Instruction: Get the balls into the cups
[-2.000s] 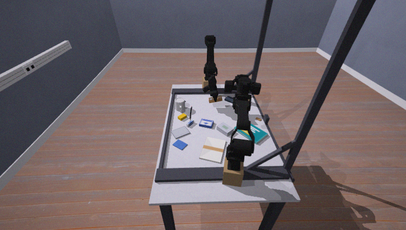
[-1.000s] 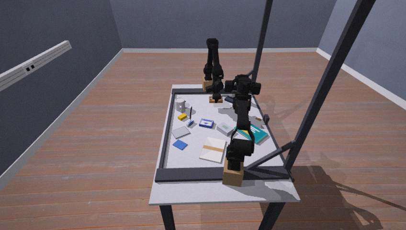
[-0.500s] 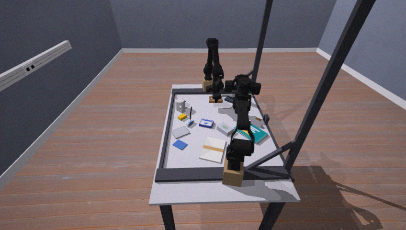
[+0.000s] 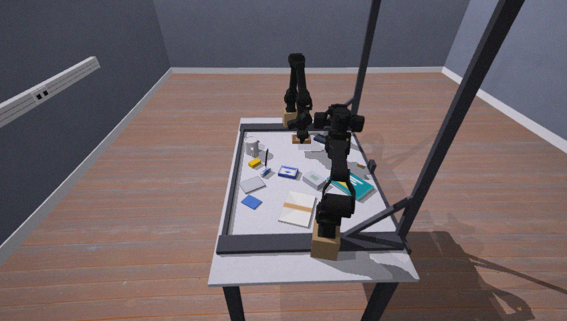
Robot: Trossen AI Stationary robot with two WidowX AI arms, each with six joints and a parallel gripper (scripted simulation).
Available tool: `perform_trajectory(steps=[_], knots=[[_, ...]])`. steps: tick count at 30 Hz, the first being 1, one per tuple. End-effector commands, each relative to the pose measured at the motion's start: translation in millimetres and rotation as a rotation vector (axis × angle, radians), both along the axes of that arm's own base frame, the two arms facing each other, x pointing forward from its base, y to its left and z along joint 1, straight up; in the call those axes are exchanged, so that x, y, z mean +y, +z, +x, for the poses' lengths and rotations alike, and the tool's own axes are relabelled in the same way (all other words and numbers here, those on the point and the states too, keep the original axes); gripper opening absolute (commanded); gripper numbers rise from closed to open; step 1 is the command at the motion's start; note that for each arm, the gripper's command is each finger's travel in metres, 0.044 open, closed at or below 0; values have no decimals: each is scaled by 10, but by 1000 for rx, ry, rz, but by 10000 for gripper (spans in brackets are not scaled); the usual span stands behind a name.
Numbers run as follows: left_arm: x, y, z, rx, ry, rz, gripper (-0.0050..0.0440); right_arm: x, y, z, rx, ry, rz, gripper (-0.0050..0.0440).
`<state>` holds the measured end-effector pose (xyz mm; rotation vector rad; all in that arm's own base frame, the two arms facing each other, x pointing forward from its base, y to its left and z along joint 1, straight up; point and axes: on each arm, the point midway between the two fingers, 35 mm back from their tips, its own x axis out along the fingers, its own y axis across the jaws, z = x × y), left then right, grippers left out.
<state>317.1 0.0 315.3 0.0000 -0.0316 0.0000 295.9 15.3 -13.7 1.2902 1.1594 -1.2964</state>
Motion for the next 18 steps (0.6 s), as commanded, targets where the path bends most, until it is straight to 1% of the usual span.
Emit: perform_trajectory(steps=[1, 6, 10, 18], knots=[[0, 76, -13, -18, 0, 0, 400, -6, 78, 30, -31, 2, 21, -50], [0, 76, -13, -18, 0, 0, 400, -12, 78, 25, -44, 1, 37, -50], [0, 76, -13, -18, 0, 0, 400, 8, 79, 19, -60, 0, -8, -50], [0, 76, -13, -18, 0, 0, 400, 14, 53, 58, -28, -1, -27, -50]])
